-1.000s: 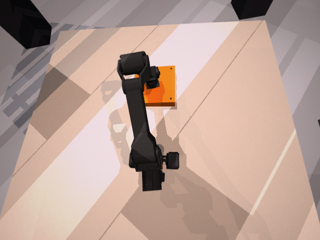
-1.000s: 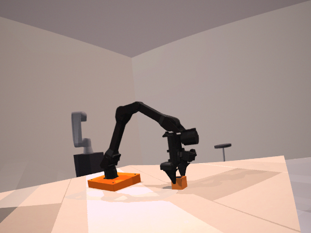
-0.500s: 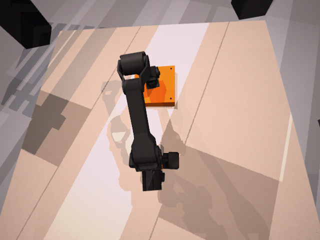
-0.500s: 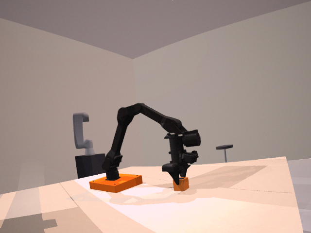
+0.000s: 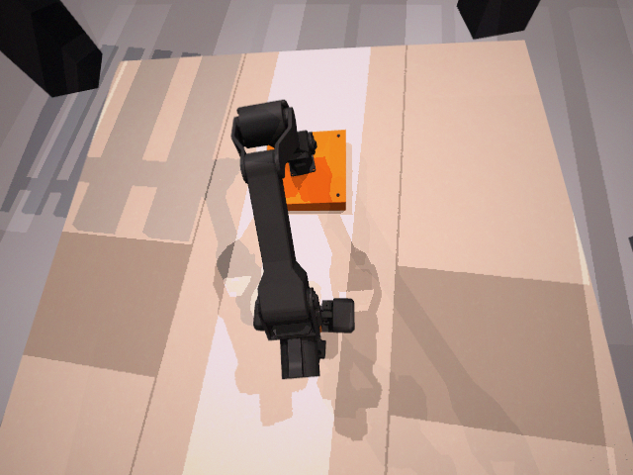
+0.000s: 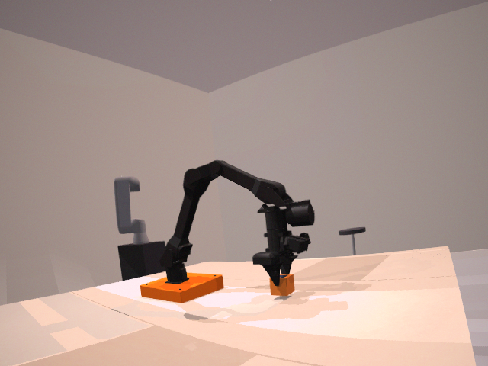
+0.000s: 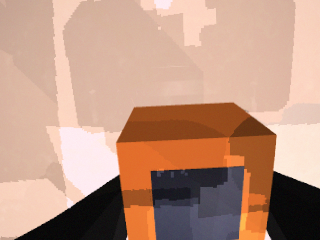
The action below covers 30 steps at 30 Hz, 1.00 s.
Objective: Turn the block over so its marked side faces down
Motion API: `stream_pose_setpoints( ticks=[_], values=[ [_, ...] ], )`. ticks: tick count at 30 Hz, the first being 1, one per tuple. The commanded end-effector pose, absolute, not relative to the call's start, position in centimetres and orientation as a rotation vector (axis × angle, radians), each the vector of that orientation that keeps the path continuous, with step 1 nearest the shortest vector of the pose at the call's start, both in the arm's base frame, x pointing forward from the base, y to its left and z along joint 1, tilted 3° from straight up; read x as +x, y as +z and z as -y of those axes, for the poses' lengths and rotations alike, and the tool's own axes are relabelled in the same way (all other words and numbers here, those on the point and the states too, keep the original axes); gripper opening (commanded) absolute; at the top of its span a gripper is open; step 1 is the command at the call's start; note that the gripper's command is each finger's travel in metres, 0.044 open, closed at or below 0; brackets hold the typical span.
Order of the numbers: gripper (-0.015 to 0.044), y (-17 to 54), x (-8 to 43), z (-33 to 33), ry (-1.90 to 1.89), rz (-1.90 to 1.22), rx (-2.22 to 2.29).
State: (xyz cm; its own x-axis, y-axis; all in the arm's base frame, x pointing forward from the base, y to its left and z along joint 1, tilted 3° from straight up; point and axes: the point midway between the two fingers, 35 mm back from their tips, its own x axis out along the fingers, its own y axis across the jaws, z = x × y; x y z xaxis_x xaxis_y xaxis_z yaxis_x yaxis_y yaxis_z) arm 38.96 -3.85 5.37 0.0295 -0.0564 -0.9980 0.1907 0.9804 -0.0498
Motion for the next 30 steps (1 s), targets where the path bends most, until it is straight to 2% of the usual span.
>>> stream_pose_setpoints(
  ticks=[1,30],
  values=[
    [0.0,6.89,39.18,3.86,-0.193,-1.51,0.106],
    [0.0,6.01,39.33,3.84,-0.199,-1.13,0.062]
  ],
)
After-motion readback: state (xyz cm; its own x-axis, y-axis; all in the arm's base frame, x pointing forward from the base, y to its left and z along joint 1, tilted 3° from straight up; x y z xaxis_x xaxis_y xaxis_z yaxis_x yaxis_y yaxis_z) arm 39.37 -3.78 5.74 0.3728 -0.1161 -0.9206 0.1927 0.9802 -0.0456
